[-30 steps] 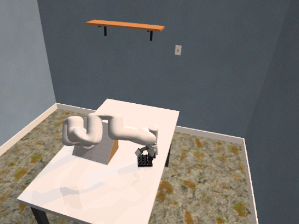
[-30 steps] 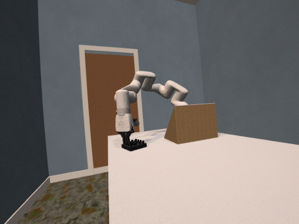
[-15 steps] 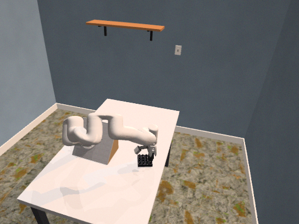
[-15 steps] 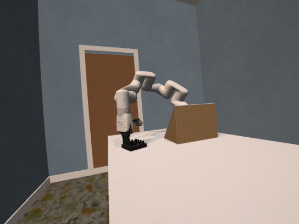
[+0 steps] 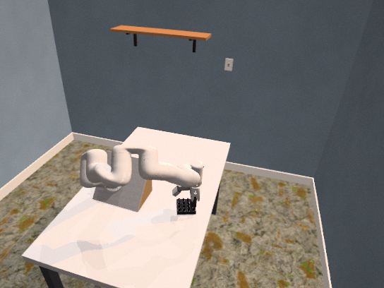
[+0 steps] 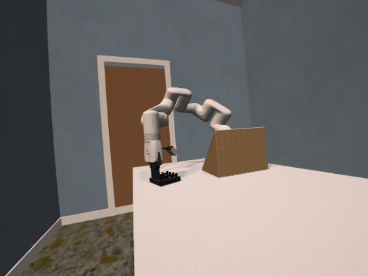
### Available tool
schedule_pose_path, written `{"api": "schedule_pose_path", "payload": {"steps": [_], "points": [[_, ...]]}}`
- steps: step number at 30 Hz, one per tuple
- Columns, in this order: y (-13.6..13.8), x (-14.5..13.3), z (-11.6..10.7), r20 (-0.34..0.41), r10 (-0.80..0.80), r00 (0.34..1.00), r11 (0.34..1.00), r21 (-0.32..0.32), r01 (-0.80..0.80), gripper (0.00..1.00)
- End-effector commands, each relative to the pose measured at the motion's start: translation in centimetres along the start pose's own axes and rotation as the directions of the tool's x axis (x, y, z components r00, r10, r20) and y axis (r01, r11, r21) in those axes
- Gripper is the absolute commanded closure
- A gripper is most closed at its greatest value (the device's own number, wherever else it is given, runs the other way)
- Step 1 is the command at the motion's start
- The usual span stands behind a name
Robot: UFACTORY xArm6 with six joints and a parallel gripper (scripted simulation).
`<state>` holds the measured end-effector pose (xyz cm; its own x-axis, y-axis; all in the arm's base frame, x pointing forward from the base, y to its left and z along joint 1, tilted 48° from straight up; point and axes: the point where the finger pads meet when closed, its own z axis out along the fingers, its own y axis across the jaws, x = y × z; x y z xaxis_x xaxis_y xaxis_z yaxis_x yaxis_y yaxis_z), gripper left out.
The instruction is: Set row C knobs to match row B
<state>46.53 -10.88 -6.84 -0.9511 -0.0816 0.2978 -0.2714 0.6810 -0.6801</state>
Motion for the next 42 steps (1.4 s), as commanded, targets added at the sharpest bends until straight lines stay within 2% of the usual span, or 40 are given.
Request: {"api": "schedule_pose_path", "payload": {"steps": [1,23,24,42], "points": [[-0.05,-0.13,-0.16,0.004,0.023,1.000,1.000,0.000,-0.023,0.92],[-0.05,-0.13,-0.16,0.004,0.037,0.999,0.999,0.000,-0.037,0.92],[-0.05,-0.13,-0.16,0.004,0.037,0.999,0.999,0.000,-0.037,0.81],[-0.05,-0.13,-0.16,0.004,0.037,0.999,0.999,0.000,-0.037,0.81]]}}
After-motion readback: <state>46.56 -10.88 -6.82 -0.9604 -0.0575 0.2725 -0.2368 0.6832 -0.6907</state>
